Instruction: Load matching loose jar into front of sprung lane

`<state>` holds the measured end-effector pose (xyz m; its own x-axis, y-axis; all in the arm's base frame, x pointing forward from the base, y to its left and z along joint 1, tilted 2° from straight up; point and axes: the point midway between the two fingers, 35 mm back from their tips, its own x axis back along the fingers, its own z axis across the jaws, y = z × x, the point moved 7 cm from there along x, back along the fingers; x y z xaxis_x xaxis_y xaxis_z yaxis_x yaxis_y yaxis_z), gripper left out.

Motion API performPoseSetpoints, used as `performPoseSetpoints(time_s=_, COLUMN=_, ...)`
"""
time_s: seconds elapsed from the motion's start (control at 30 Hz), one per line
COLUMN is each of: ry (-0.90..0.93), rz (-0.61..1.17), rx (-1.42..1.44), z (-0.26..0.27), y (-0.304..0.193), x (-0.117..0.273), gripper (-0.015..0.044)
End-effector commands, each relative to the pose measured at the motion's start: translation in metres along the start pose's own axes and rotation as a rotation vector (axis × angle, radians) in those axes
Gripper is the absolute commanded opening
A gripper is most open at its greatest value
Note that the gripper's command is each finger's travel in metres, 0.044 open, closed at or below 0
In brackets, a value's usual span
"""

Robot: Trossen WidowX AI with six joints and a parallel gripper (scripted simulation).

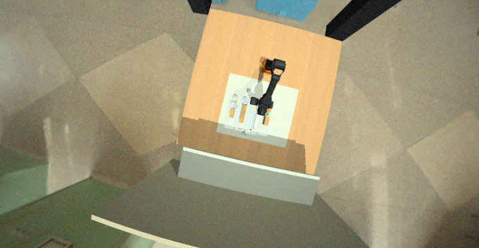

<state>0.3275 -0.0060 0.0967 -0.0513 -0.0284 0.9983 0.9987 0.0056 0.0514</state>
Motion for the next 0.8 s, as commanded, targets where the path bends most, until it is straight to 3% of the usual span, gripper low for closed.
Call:
performPoseSetpoints(time_s=0.0, ry=-0.001, rz=0.0, rx=-0.003, z=0.0, y=0.0, x=0.0, gripper=0.0184)
performPoseSetpoints(time_s=0.17, ry=-0.001, rz=0.0, rx=-0.003, z=0.0, y=0.0, x=0.0, gripper=0.0309)
performPoseSetpoints(time_s=0.77, ry=-0.001, rz=0.001, rx=-0.003, z=0.0, y=-0.008, x=0.021, gripper=0.0309)
